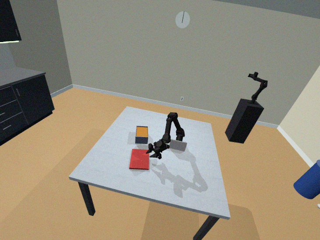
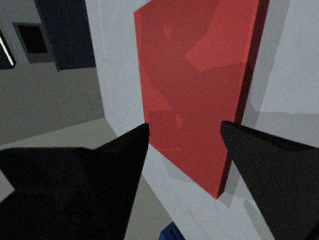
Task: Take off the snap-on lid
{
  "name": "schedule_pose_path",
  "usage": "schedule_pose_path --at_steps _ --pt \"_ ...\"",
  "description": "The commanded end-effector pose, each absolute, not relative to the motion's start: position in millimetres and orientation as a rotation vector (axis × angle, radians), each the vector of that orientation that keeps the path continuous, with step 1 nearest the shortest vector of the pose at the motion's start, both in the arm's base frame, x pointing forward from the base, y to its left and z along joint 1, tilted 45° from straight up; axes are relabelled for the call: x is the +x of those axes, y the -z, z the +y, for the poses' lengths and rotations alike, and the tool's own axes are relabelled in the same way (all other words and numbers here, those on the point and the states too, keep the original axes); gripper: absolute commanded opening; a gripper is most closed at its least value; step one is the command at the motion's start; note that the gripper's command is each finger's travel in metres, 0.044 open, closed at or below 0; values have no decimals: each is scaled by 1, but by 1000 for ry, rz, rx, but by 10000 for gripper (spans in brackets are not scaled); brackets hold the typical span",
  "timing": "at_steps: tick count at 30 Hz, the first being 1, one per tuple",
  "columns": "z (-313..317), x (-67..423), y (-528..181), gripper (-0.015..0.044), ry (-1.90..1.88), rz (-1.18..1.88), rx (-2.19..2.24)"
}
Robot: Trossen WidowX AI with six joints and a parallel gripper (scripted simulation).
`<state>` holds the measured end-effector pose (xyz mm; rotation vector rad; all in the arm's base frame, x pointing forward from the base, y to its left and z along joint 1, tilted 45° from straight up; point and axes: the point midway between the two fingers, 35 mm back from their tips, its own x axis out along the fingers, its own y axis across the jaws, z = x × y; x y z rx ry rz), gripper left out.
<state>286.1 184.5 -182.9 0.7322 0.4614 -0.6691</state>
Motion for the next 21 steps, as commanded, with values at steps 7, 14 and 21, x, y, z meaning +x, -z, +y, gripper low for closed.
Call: schedule_pose_path --at_steps 7,14,21 --pt "182 268 181 440 672 468 730" --pt "182 253 179 440 673 469 730" --pt "181 239 176 440 673 470 730"
